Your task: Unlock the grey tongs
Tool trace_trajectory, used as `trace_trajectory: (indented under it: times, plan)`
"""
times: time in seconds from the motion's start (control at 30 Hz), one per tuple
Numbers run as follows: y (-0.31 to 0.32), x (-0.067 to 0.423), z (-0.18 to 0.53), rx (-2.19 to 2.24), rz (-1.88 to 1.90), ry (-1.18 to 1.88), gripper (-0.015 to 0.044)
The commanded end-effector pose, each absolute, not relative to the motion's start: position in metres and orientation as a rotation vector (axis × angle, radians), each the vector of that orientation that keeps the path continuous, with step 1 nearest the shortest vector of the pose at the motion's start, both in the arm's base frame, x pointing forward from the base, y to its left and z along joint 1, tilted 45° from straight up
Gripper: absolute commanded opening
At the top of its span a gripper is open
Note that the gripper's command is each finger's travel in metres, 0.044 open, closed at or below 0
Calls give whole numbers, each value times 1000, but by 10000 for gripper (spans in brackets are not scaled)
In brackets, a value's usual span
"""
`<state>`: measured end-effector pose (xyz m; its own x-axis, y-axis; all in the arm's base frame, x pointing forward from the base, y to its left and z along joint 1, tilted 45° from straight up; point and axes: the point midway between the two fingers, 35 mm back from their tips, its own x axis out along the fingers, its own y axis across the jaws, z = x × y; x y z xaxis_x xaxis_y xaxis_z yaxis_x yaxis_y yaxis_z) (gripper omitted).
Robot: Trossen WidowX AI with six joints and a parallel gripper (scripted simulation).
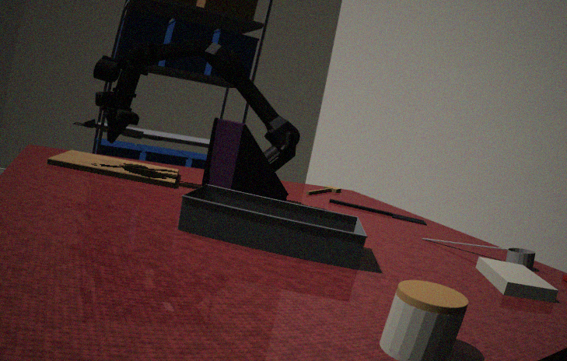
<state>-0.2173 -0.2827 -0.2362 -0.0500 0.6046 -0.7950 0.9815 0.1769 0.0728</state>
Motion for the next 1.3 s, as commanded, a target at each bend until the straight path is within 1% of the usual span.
trace_trajectory:
  times: [0.0,0.63,1.27]
  plan:
    - [-290,-222,-230,1491,-732,1666,-150]
    - [-317,-228,-208,1336,-993,1254,-150]
    - [-336,-236,-159,1056,-1180,908,-150]
